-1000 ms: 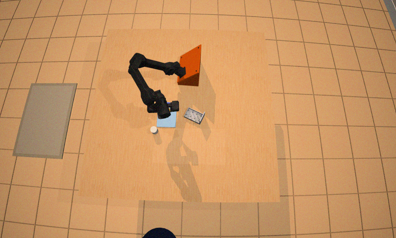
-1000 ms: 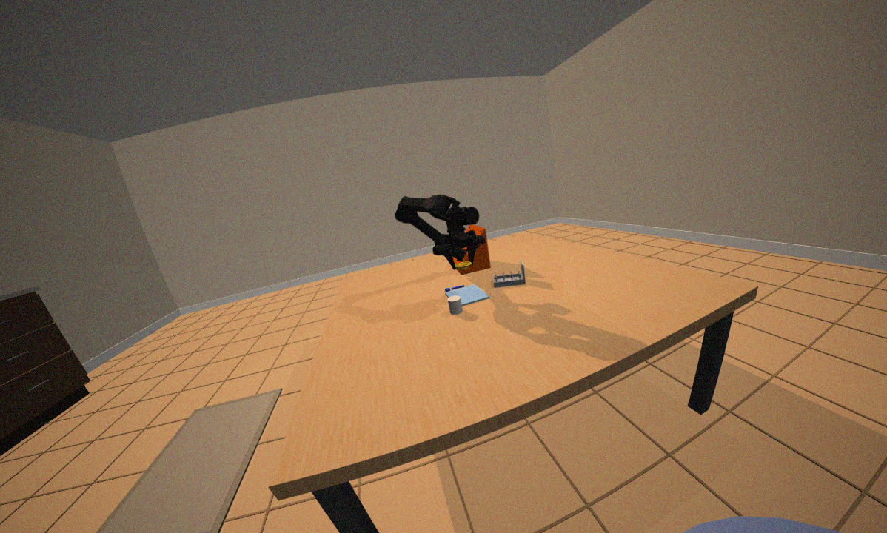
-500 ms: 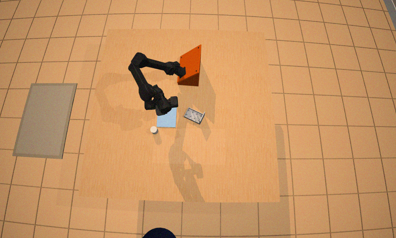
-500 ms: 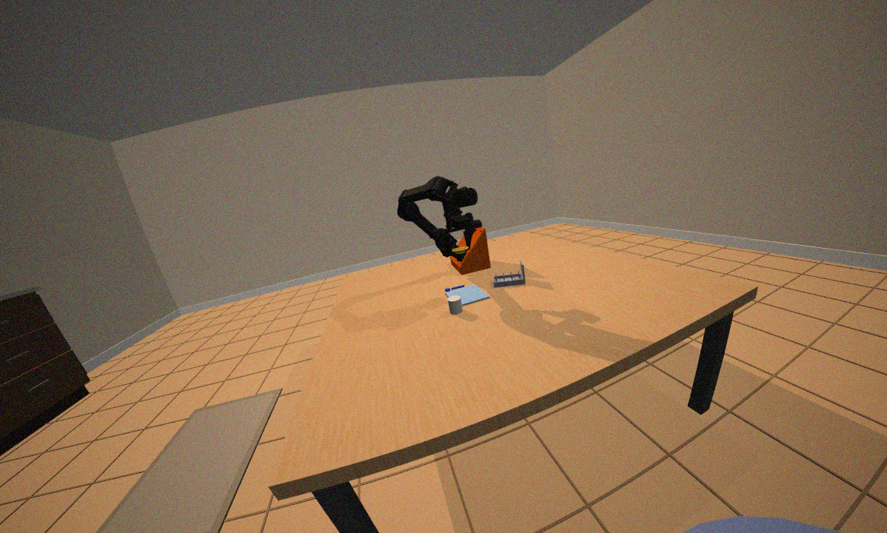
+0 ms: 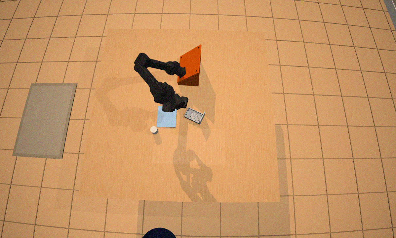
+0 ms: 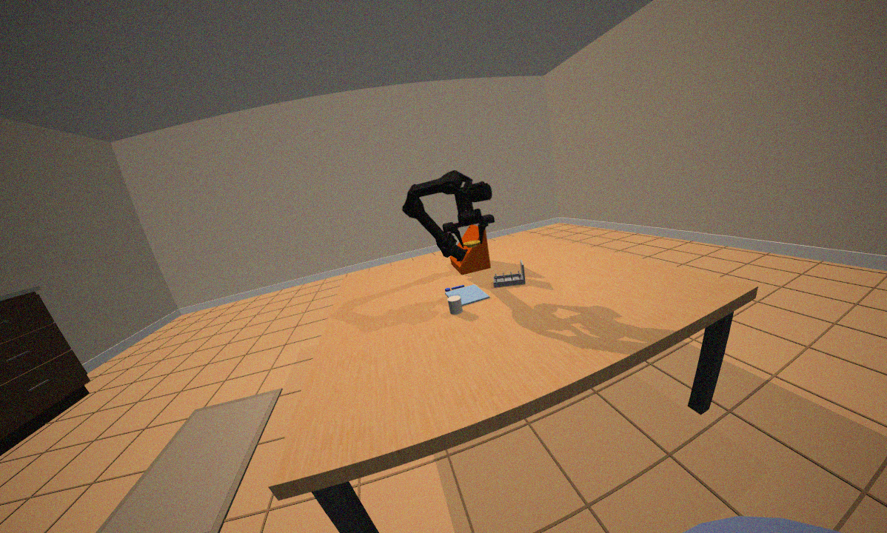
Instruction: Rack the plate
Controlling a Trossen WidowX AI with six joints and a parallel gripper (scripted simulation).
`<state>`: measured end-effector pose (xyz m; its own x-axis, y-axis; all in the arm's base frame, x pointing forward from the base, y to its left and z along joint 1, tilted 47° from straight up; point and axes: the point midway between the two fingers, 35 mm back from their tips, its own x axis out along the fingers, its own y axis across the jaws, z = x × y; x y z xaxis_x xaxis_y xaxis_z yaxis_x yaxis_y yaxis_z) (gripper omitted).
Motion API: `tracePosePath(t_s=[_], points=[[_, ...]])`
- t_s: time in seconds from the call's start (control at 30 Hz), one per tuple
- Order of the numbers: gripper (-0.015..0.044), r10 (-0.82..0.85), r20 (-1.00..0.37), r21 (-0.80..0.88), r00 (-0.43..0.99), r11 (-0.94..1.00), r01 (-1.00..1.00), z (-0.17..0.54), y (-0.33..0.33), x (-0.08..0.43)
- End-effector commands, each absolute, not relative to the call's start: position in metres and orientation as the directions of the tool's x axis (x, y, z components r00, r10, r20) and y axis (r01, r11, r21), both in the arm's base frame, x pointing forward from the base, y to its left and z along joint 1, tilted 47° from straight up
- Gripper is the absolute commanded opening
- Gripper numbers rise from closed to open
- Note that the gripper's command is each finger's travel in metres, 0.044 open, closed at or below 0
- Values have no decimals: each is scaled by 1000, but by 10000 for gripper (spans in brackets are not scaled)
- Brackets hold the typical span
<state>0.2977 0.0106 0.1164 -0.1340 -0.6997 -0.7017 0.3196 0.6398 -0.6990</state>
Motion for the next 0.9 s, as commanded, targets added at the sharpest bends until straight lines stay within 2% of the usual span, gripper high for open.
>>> tracePosePath(t_s=[0.0, 0.13, 0.33, 0.87], points=[[0, -700, -697, -687, -158, 588, 428, 99, 27, 289], [0, -702, -691, -669, -172, 530, 520, 86, 40, 280], [0, -700, -692, -668, -175, 530, 522, 85, 40, 280], [0, -480, -824, -562, -301, 761, 324, 50, 16, 266]])
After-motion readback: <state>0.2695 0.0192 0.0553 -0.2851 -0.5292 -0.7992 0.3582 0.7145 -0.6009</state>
